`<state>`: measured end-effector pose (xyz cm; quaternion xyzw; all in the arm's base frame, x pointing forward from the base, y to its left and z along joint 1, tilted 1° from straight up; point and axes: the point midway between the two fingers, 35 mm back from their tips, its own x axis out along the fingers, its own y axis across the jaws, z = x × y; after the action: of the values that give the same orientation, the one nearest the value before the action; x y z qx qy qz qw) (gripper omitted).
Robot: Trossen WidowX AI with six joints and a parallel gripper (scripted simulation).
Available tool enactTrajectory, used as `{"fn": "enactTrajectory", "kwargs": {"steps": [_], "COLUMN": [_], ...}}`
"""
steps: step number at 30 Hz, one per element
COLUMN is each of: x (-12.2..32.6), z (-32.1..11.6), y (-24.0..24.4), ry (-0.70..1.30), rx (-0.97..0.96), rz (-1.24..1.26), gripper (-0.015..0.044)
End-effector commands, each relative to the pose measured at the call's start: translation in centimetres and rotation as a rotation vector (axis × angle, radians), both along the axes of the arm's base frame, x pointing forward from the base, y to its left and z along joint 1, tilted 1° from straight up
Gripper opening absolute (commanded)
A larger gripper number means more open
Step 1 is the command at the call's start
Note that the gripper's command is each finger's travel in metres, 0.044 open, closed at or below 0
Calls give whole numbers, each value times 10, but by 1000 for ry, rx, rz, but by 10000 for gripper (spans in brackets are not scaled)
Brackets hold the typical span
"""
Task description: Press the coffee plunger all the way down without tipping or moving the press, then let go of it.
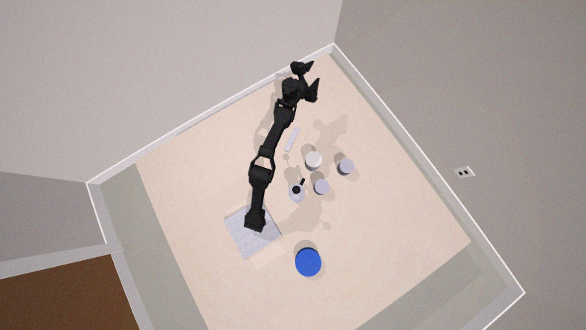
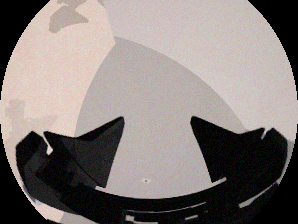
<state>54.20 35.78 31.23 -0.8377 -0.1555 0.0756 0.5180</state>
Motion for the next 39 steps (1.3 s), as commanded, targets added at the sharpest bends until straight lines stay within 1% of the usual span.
{"fn": "enactTrajectory", "kwargs": {"steps": [1, 2, 5, 11, 16, 21, 26, 30, 34, 39], "x": [0, -1, -4, -26, -68, -126, -182, -232, -283, -349], "z": [2, 4, 20, 63, 91, 104, 103, 96, 81, 53], "y": [-3, -6, -28, -108, -175, -235, -279, -305, -329, -349], "ry": [5, 14, 58, 212, 357, 484, 571, 628, 668, 693], "rx": [8, 21, 90, 331, 603, 885, 1135, 1350, 1565, 1846], "rz": [-2, -3, -18, -78, -142, -240, -341, -410, -505, -631], "gripper": [426, 440, 440, 440, 440, 440, 440, 440, 440, 440]}}
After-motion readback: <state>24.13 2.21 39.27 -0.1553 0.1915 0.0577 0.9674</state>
